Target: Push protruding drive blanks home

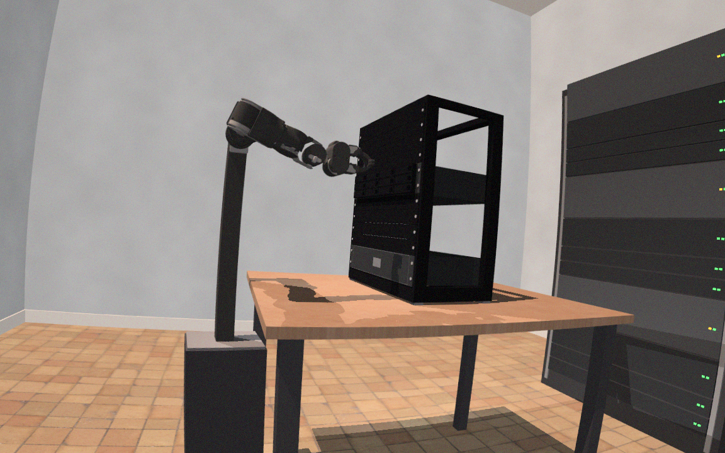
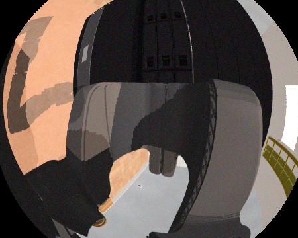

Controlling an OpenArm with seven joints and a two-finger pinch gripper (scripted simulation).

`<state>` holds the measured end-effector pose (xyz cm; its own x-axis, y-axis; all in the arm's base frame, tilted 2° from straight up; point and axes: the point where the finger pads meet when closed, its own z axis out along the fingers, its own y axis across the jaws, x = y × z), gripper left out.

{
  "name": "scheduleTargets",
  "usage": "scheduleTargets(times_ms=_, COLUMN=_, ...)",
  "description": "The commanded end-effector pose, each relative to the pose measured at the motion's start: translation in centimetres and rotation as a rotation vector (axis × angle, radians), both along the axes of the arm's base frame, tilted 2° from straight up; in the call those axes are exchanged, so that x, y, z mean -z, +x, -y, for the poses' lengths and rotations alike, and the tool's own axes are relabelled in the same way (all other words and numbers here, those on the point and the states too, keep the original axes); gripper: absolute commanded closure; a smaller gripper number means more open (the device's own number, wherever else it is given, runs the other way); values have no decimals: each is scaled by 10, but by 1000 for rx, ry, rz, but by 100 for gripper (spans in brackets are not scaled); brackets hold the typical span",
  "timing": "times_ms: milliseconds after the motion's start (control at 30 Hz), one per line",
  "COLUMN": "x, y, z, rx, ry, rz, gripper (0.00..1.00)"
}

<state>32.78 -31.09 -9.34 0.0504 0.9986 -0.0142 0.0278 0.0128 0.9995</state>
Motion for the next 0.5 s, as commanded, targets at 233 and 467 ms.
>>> scheduleTargets(times_ms=233, x=1, y=5, z=-1, rx=-11, ry=-2, rz=-8, gripper=100)
scheduleTargets(times_ms=467, x=1, y=27, z=0, rx=-11, ry=-2, rz=-8, gripper=100)
